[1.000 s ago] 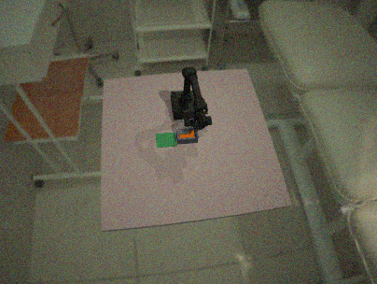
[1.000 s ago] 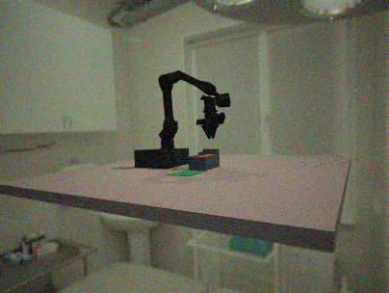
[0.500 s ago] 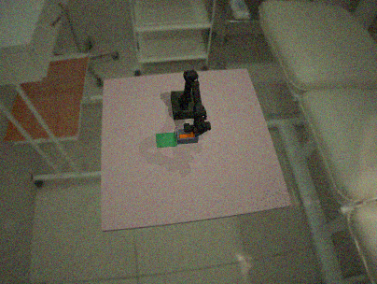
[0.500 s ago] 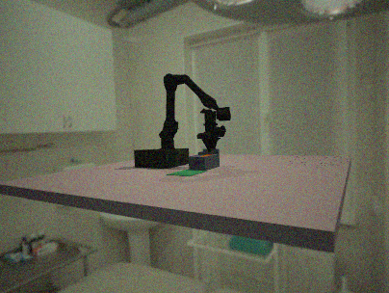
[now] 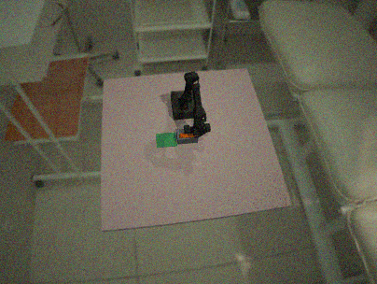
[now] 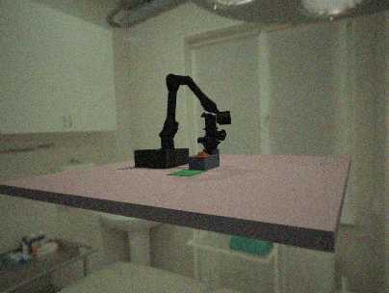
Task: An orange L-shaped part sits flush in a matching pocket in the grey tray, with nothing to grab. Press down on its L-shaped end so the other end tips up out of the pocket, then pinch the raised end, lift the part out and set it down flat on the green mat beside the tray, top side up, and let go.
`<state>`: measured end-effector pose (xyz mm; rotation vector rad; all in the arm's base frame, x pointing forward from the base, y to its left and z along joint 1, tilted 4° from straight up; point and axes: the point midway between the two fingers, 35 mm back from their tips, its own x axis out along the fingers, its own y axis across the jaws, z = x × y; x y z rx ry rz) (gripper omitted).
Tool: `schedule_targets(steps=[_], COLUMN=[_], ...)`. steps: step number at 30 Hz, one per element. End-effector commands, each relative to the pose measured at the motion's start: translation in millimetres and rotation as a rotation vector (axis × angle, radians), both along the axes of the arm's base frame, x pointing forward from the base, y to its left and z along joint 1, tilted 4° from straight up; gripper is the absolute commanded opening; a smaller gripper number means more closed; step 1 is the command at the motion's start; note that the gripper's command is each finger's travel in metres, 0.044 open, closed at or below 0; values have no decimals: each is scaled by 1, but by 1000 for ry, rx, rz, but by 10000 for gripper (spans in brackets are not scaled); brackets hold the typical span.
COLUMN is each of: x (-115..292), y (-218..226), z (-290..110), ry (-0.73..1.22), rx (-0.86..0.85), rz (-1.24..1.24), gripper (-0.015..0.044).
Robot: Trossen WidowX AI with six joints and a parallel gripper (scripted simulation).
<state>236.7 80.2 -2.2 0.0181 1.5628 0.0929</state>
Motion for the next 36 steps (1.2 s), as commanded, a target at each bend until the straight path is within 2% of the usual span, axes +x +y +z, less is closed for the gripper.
schedule_targets(steps=[1,36], x=[-3,-2], y=[-1,2], z=[-10,-15], ry=[11,5], rx=[-9,-2], rz=[-4,0], gripper=[180,180])
